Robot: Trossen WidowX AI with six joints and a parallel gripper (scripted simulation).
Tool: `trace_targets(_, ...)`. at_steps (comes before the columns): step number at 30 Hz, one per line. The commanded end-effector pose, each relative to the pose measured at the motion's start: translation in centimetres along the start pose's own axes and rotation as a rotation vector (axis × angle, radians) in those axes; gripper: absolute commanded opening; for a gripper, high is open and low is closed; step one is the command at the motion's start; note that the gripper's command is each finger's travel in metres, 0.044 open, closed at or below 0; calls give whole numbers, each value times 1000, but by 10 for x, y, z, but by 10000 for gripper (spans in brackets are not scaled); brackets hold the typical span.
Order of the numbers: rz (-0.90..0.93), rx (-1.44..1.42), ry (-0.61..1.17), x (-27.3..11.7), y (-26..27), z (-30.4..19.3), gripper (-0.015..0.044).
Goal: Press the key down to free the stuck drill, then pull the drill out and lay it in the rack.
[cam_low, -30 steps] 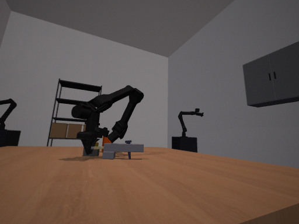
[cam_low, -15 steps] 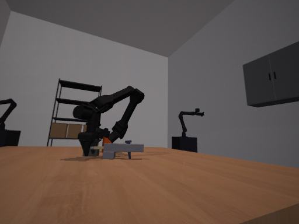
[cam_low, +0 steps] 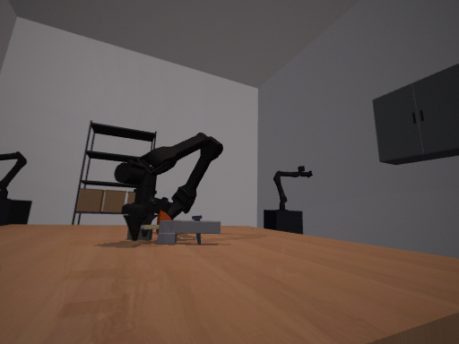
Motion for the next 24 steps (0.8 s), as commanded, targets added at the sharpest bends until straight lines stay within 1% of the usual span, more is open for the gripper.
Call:
trace_targets(1,-1,4,-5,0,1,3,440)
trace_targets(10,-1,4,-5,1,1,6,440)
trace_targets(24,-1,-1,0,1,0,4,72)
Point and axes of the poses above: the point midway between the two fingers, 35 mm back from their tips, its own x axis out along the fingers, its own y axis across the jaws, z = x × y, the point moved 6 cm from there along -x, back along the fingers, and after that the axes turned 2 degrees about -x, right-handed, at the moved point
